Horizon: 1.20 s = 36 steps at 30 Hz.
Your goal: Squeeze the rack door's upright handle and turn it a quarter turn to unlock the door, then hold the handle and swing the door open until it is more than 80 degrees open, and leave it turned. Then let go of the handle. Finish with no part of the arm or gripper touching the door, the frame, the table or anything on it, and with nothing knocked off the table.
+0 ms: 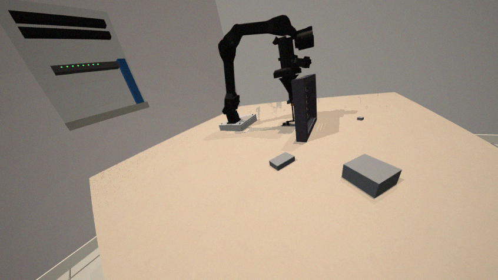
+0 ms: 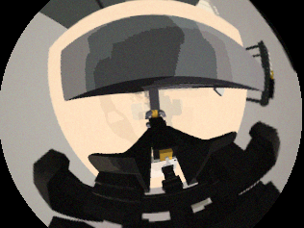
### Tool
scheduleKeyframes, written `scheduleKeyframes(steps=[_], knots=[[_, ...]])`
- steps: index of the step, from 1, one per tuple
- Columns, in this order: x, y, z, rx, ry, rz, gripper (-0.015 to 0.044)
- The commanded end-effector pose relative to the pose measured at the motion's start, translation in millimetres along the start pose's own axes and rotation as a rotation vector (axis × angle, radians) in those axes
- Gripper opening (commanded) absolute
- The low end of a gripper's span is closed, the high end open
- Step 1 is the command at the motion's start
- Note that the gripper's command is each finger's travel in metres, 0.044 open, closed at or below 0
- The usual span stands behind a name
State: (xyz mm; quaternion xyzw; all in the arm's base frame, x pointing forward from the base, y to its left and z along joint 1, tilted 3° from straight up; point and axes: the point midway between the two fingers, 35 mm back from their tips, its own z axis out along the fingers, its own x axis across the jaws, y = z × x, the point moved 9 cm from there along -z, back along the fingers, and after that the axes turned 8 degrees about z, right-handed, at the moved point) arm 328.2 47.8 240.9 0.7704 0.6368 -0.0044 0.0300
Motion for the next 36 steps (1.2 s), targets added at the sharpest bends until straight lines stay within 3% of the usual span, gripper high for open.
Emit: scheduleKeyframes(steps=[1,36], knots=[[0.0,0.3,0.5,0.000,0.000,-0.012,0.0013],[0.1,0.3,0.5,0.000,0.000,-1.703,0.0013]])
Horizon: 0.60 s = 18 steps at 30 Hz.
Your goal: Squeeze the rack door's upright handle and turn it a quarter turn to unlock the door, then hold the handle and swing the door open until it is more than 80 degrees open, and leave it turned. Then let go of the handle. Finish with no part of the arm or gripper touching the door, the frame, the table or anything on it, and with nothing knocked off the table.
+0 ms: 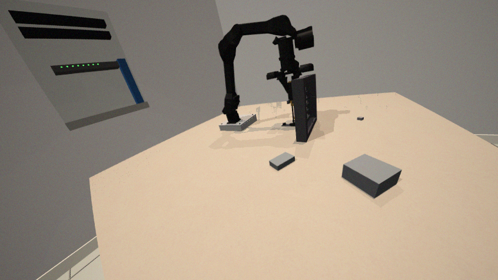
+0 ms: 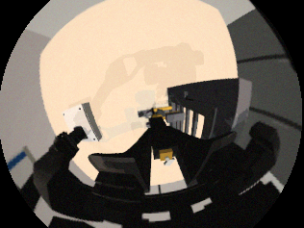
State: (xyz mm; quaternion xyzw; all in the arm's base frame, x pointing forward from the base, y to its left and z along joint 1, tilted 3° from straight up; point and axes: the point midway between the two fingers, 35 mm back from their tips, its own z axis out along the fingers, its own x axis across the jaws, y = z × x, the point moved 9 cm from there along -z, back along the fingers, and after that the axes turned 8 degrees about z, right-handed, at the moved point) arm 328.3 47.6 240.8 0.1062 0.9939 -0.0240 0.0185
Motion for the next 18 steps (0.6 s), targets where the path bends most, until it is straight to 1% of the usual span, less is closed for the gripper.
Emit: scheduleKeyframes(steps=[1,5,17,18], knots=[[-0.1,0.3,0.5,0.000,0.000,-0.206,0.0013],[-0.1,0.3,0.5,0.000,0.000,-0.369,0.0013],[-0.1,0.3,0.5,0.000,0.000,-0.377,0.0013],[-0.1,0.3,0.5,0.000,0.000,-0.377,0.0040]])
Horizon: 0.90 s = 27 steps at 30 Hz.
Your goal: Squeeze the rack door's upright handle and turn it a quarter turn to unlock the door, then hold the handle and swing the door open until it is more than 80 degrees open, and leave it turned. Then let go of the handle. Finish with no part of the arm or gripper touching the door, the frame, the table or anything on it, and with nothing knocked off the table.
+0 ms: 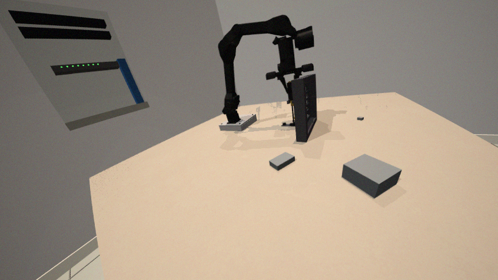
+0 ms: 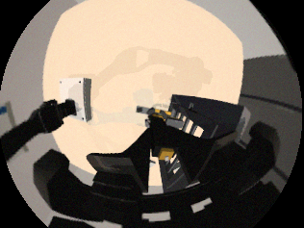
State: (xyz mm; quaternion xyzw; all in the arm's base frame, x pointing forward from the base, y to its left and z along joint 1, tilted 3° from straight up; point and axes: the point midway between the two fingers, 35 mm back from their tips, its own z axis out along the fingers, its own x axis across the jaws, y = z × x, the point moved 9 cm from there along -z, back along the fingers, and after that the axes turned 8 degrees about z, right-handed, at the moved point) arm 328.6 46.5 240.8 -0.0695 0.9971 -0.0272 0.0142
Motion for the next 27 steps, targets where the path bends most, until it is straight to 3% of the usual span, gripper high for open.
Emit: scheduleKeyframes(steps=[1,10,27], knots=[[-0.1,1.3,0.4,-0.001,0.001,-0.025,0.0066],[-0.1,1.3,0.4,-0.001,0.001,-0.025,0.0285],[1.2,-0.1,1.8,0.008,0.005,0.745,0.0285]])
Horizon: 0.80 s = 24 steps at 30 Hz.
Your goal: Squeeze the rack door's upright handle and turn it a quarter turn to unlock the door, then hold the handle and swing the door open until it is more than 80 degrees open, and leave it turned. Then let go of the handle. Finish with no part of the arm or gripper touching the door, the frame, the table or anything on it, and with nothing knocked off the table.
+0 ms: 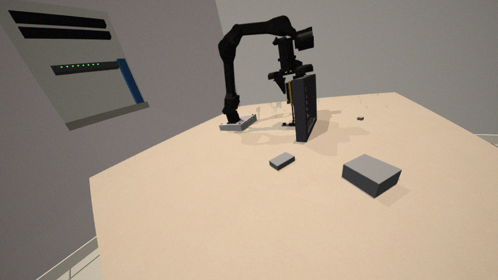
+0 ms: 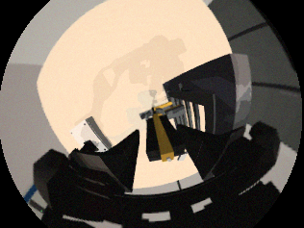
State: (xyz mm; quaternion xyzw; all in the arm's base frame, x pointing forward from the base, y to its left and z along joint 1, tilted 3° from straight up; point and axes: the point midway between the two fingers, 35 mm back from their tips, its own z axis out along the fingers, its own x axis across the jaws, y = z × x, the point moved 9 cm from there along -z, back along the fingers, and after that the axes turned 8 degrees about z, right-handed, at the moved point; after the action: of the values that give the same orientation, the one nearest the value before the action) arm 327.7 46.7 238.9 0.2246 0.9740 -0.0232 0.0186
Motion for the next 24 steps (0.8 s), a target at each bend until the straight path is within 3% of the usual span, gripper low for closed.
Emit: scheduleKeyframes(steps=[1,24], knots=[[0.0,-0.7,0.1,0.004,-0.002,0.203,0.0285],[0.1,0.3,-0.6,-0.002,-0.003,1.340,0.0285]])
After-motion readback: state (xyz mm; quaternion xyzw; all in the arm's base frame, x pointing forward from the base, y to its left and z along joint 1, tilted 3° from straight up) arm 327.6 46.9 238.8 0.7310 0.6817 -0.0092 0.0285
